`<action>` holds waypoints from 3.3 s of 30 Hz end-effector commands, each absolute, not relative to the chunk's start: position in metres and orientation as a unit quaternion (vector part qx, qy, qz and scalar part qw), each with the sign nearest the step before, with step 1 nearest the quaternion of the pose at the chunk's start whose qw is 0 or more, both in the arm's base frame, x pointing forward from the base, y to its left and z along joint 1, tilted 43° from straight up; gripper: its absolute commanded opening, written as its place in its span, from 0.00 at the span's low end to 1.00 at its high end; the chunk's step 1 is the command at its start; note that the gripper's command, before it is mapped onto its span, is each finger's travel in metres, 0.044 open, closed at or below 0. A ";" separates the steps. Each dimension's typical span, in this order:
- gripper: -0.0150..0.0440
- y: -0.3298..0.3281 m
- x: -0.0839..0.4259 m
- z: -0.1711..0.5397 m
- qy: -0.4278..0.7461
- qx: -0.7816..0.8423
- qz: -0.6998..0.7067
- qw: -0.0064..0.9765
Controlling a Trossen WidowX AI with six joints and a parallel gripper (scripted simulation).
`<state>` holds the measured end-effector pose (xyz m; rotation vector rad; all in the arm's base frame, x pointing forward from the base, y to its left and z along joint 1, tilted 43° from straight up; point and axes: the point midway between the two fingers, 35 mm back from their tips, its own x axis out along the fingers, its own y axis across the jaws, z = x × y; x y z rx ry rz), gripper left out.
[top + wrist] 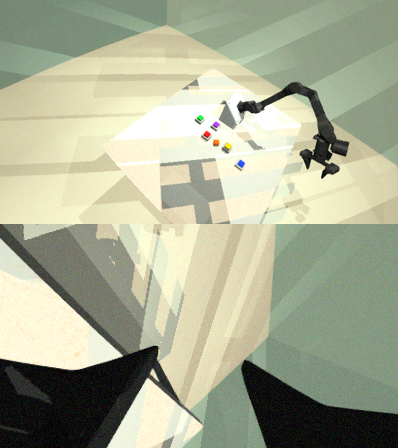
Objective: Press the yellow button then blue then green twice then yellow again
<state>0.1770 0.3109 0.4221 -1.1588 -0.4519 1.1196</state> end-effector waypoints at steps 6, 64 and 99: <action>0.93 0.255 0.268 0.303 0.077 -0.449 0.514 0.727; 0.29 0.045 0.260 0.045 0.639 0.302 0.211 0.675; 0.29 0.067 0.263 0.021 0.639 0.302 0.212 0.675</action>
